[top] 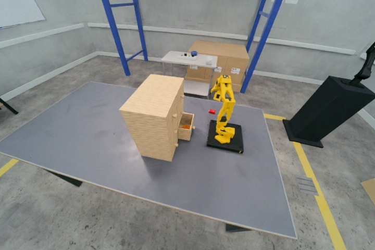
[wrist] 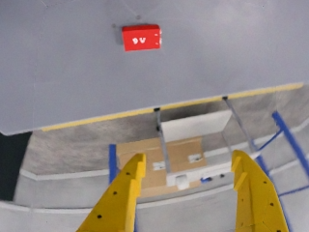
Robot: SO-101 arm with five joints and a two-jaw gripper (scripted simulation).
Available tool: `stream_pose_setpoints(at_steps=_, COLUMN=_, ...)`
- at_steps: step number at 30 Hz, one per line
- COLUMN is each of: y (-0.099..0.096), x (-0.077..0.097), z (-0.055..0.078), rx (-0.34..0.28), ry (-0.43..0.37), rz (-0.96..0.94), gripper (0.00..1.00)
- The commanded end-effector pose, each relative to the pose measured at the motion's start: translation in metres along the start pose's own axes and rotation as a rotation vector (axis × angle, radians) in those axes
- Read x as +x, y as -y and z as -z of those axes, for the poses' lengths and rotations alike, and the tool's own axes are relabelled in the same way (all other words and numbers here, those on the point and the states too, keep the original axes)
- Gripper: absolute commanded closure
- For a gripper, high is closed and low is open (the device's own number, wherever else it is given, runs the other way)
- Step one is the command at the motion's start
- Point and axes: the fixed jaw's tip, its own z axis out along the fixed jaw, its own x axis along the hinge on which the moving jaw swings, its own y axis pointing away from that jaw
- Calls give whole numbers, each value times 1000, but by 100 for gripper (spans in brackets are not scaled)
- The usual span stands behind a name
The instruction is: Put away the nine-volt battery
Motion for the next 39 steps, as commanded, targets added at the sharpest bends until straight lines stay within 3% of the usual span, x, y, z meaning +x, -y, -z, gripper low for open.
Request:
stream_pose_setpoints(at_steps=1, y=-1, x=3, z=-7, rx=-9, ry=24, rz=107, gripper=70)
stream_pose_setpoints(at_steps=19, y=-1, x=4, z=-40, rx=-6, ry=154, rz=594, gripper=70)
stream_pose_setpoints(at_steps=39, y=-1, x=-3, z=-79, rx=74, ry=301, rz=1135, gripper=70)
